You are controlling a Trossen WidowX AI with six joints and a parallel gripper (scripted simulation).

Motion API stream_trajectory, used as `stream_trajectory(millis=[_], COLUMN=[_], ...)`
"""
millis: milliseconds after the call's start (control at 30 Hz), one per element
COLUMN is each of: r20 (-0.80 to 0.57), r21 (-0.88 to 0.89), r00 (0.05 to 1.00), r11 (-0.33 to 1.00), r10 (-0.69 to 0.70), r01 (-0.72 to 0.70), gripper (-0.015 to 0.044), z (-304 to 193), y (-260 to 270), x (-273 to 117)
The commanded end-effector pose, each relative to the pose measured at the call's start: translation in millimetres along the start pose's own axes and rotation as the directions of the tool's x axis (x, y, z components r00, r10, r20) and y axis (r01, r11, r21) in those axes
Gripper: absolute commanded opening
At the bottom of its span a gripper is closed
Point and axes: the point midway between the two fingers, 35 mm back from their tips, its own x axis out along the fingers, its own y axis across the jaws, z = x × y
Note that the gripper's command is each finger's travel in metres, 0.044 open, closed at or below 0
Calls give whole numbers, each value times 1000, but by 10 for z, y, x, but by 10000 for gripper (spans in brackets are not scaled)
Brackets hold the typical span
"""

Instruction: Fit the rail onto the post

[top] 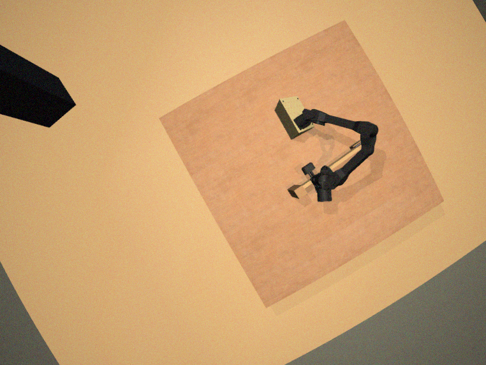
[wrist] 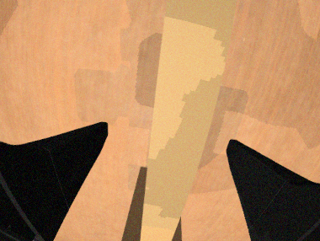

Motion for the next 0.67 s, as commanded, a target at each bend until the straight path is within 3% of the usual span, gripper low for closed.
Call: stream_trajectory(millis=[0, 167, 633], r20=[0, -2, -2], r21=[0, 1, 1], r00=[1000, 1000, 1000], r11=[1000, 1000, 1000], r10=[0, -3, -3], r01=[0, 3, 3], gripper=[440, 440, 440], z=[17, 301, 301], y=[-1, 1, 1], x=[-15, -299, -299])
